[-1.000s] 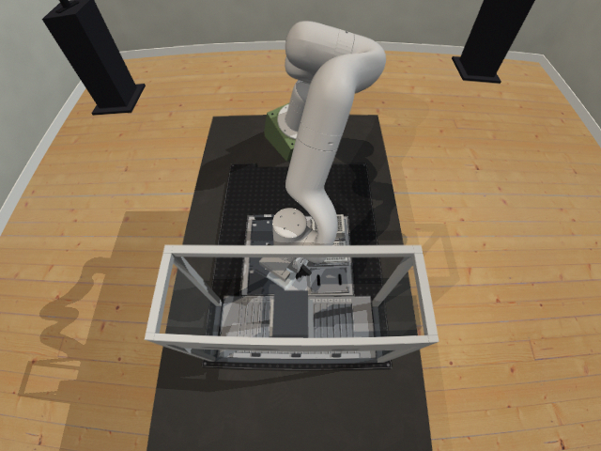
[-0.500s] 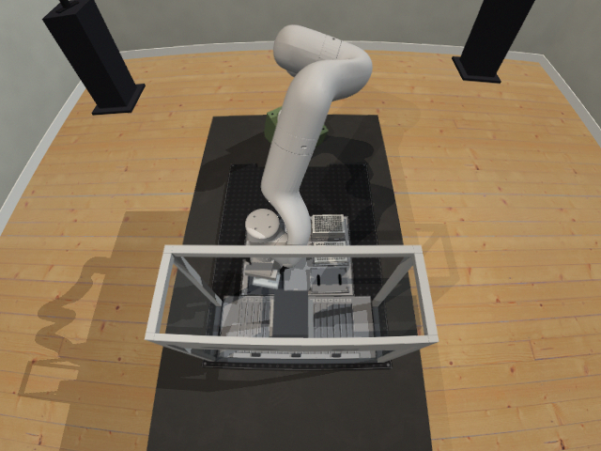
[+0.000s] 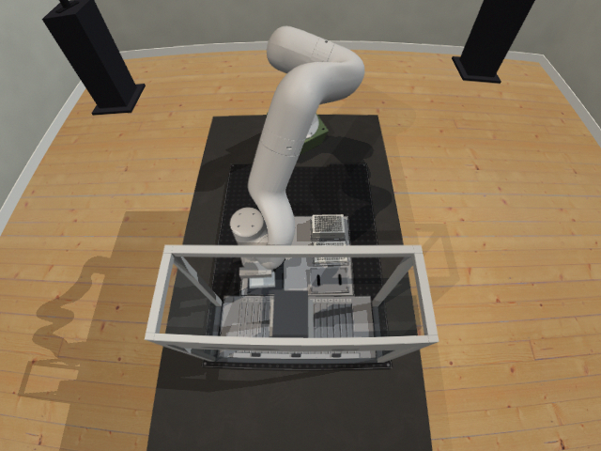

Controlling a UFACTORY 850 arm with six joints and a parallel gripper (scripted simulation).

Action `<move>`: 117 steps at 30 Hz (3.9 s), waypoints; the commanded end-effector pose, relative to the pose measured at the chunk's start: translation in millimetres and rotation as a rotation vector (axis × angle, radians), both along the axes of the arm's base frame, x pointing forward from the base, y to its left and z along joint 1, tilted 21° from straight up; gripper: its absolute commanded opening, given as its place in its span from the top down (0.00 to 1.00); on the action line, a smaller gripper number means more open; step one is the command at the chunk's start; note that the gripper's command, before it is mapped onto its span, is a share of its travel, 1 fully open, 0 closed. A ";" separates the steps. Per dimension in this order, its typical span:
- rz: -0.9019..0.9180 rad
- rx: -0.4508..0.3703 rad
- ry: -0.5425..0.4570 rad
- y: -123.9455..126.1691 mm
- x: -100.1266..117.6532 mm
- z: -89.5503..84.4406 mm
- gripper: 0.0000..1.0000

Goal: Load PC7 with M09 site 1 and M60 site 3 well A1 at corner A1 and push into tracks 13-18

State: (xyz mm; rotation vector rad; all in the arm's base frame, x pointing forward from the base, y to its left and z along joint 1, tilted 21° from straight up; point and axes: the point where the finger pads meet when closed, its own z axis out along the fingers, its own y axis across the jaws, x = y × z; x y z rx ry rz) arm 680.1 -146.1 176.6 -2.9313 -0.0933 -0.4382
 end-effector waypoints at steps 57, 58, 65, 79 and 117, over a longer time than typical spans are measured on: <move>1.419 -0.428 -0.294 -0.7 0.5 0.9 1.00; 1.419 -0.428 -0.294 -0.7 0.5 0.9 1.00; 1.419 -0.428 -0.294 -0.7 0.5 0.9 1.00; 1.419 -0.428 -0.294 1.5 3.9 -10.0 1.00; 1.419 -0.428 -0.294 12.6 20.6 -63.1 1.00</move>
